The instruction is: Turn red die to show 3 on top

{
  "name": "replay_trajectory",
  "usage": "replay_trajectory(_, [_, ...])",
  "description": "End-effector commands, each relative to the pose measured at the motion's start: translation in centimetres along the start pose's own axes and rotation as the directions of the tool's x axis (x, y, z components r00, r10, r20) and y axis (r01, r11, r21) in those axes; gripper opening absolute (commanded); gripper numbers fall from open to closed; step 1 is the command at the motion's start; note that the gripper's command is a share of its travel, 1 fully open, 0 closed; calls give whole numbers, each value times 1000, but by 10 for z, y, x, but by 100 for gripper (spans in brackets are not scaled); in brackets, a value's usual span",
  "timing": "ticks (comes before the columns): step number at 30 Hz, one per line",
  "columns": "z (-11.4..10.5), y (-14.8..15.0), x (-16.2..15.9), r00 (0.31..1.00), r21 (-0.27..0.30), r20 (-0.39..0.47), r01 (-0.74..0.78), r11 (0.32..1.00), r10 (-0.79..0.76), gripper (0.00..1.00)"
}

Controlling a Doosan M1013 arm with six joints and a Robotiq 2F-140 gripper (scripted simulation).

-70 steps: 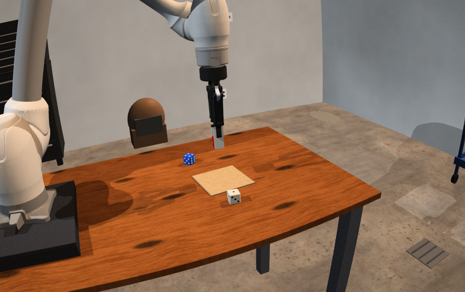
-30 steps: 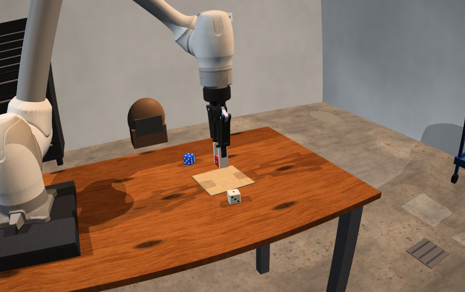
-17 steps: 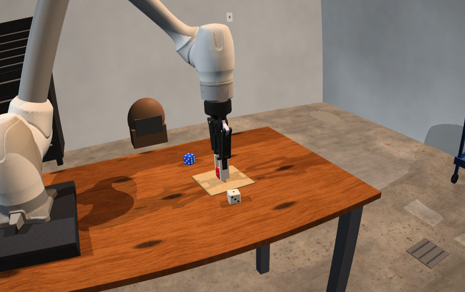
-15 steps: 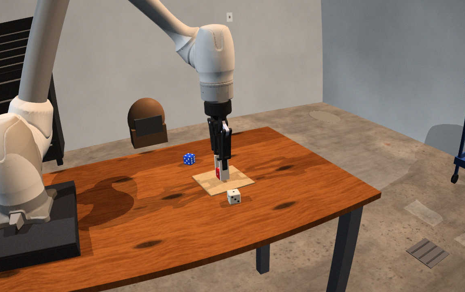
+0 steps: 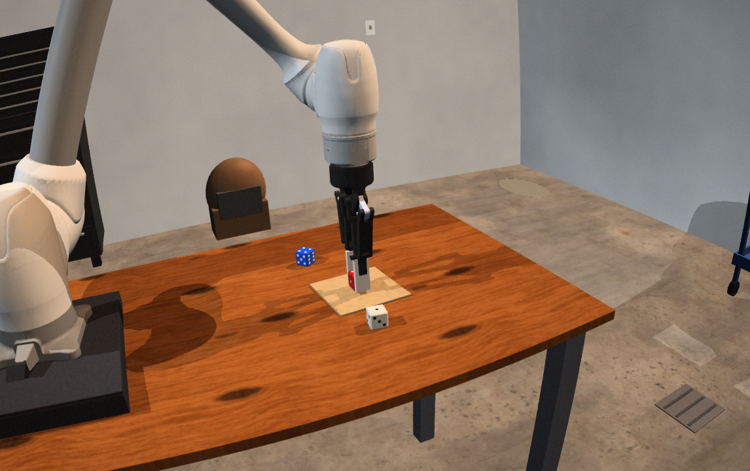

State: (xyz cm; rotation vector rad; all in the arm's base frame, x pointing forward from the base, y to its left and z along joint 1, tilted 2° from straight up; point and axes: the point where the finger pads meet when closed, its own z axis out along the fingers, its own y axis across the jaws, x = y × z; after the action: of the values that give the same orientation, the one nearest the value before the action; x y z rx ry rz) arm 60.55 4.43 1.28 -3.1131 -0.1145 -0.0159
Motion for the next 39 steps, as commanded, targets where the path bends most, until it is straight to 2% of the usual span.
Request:
replay_trajectory(1, [0, 0, 0, 1000, 0, 0, 0, 1000, 0, 16])
replay_trajectory(39, [3, 0, 0, 1000, 0, 0, 0, 1000, 0, 16])
